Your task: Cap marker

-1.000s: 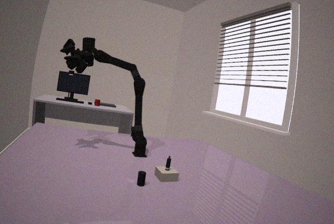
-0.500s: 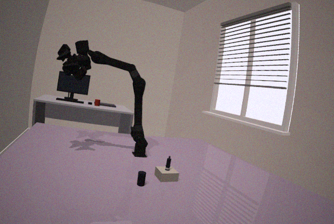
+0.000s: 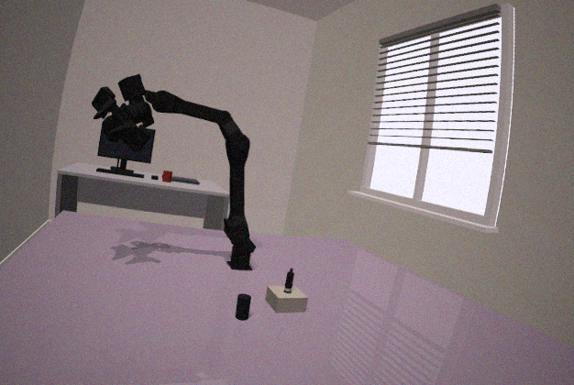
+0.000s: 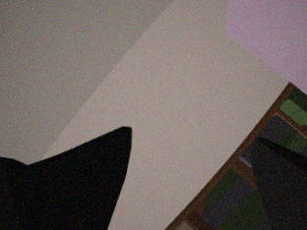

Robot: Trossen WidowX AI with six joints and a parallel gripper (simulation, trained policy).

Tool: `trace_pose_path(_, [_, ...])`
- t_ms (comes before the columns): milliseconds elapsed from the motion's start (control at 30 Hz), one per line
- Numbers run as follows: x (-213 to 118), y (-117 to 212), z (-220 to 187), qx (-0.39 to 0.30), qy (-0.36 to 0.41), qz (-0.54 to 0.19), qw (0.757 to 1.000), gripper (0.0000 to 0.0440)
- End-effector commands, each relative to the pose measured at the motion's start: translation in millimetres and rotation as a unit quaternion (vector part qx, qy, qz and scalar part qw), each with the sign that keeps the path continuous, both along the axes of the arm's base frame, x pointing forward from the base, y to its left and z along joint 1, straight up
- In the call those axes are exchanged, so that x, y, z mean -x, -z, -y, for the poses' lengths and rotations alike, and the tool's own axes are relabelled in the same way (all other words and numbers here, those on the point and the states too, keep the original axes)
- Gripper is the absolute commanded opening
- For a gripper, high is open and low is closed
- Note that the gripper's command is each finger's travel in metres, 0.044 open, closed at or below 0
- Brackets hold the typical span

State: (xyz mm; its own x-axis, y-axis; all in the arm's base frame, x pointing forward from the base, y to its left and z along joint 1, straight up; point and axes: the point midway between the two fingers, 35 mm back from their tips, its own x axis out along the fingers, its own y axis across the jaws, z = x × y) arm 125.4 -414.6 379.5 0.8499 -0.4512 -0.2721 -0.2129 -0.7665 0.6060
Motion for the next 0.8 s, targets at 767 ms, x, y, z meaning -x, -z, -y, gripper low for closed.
trace_pose_path(767, [-79,75,-26,-0.072,-0.087,-0.088,0.99,0.029])
